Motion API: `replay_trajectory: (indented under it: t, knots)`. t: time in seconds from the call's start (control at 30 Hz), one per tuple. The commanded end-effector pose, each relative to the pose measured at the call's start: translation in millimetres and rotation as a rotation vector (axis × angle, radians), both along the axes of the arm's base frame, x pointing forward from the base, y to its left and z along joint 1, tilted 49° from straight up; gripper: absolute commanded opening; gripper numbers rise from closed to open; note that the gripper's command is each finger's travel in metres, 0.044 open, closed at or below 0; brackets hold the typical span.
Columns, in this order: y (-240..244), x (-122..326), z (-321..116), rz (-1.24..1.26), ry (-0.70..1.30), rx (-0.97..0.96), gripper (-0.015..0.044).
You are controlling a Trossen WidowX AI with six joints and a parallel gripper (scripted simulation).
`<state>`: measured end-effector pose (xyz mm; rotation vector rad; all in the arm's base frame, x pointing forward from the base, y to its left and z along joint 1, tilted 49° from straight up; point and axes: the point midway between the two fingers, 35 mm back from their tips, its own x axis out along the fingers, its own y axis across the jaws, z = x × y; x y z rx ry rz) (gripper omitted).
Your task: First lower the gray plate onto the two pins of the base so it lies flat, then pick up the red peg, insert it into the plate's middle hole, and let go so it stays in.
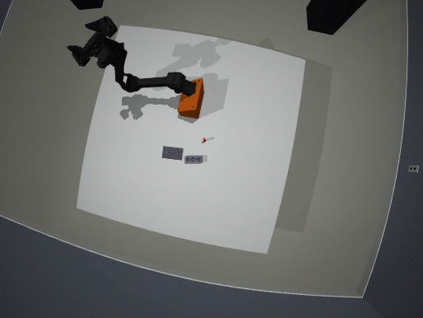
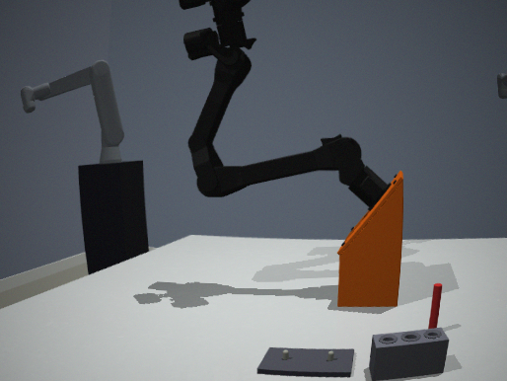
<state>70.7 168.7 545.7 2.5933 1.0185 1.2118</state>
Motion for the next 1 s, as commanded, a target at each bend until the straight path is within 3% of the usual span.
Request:
replay_trajectory:
  t: [0.0,0.17,0.47,0.7,0.97]
  knots:
    - [29,17,-14,-0.095,-0.005,-0.125,0.0440]
    - [72,48,-43,-0.211,0.021,-0.325,0.0440]
    - [126,146,-138,-0.482,0.140,-0.799,0.0440]
    - [124,225,-223,-0.630,0.257,-1.135,0.0440]
    - [99,278,-300,-0.707,0.395,-1.420,0.0440]
